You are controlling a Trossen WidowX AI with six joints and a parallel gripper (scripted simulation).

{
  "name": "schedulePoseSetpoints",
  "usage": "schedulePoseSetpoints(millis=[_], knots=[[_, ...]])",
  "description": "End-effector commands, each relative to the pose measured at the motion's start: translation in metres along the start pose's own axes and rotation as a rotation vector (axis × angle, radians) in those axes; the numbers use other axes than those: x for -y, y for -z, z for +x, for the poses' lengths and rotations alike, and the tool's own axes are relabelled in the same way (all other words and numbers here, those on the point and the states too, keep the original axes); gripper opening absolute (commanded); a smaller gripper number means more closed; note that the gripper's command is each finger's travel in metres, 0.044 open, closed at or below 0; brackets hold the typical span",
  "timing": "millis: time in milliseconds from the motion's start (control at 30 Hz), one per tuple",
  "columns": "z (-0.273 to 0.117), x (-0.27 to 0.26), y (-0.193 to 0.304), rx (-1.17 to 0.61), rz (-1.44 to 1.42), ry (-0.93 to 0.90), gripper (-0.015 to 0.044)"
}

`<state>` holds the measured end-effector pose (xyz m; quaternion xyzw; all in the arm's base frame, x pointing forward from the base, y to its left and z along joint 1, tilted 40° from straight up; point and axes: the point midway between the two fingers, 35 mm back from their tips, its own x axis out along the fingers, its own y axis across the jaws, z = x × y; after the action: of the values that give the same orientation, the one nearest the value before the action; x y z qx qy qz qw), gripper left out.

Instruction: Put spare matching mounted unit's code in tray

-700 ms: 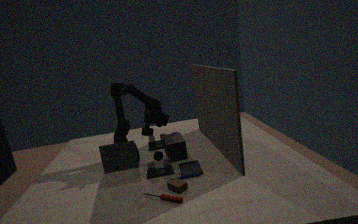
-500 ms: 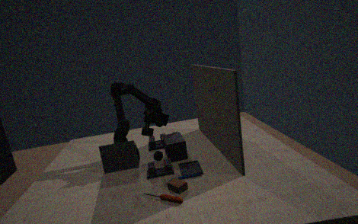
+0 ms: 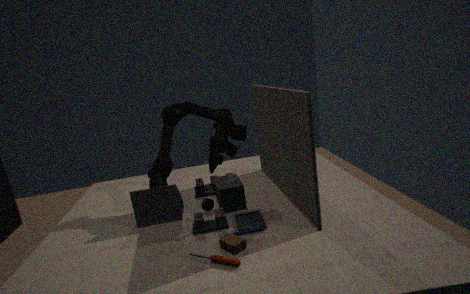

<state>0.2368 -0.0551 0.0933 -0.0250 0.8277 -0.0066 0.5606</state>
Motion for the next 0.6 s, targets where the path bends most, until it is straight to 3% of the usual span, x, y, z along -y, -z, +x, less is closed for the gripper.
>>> schedulePoseSetpoints(millis=[0,267,567], knots=[[-0.015,0.004,-0.031,0.064,-0.023,-0.237,0.044],[-0.066,0.046,-0.098,0.407,-0.067,-0.709,0.044],[-0.07,0.052,-0.103,0.446,-0.069,-0.74,0.044]])
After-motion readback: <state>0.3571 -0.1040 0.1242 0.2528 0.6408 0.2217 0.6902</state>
